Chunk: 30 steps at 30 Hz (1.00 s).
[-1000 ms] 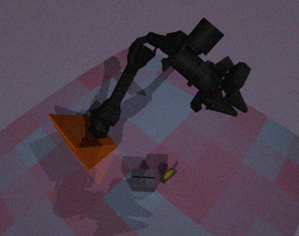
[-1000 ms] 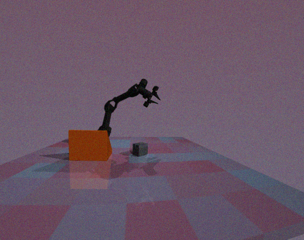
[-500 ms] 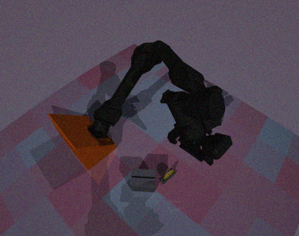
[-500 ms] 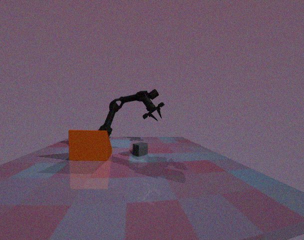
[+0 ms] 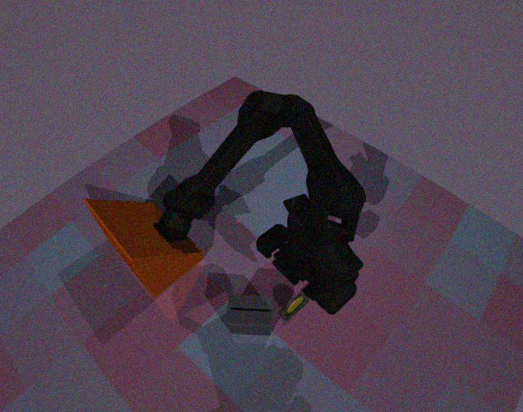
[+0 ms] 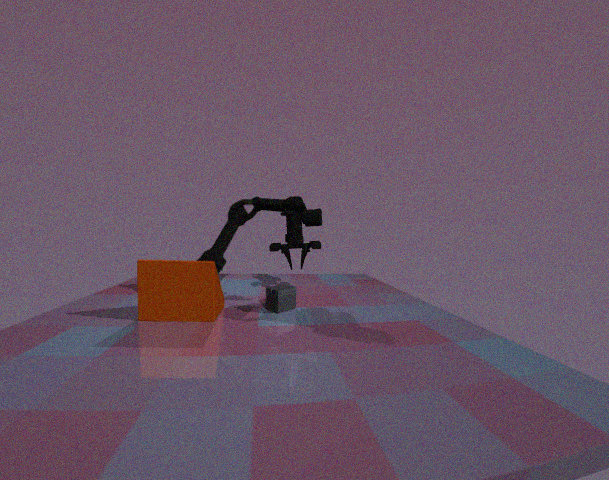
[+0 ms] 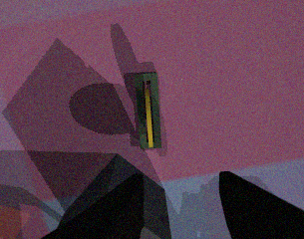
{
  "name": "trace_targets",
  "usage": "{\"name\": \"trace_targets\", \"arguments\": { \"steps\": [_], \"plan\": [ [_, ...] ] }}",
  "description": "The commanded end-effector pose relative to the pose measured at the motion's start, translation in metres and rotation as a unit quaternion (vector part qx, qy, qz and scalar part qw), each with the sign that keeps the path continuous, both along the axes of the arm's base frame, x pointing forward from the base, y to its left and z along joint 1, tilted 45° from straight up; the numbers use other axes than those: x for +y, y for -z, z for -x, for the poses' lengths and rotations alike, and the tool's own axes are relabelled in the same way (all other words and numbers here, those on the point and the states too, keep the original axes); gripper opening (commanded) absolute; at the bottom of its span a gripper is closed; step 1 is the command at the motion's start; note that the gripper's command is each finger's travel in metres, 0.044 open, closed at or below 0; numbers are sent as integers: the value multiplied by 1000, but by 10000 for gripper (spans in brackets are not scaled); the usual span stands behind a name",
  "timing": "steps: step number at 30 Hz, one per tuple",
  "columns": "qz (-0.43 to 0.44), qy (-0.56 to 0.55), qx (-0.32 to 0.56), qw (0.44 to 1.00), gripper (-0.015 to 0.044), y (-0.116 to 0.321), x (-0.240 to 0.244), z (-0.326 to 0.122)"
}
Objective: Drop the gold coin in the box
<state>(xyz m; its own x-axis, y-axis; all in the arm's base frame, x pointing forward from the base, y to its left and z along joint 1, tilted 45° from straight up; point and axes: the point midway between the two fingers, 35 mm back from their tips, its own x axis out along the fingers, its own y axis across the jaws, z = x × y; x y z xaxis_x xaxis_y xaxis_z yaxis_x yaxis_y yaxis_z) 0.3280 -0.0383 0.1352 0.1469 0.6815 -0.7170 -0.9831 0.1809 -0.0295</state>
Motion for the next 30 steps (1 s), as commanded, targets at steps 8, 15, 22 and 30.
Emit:
{"name": "trace_targets", "arguments": {
  "steps": [8, 15, 22, 30],
  "plan": [
    [-7, -31, 26, 999, 161, 13, 14, 9],
    [-7, -31, 26, 999, 161, 32, 33, 8],
    [-8, -31, 25, 999, 161, 42, 44, 6],
    [-7, -31, 25, 999, 161, 49, 51, 4]
  ]
}}
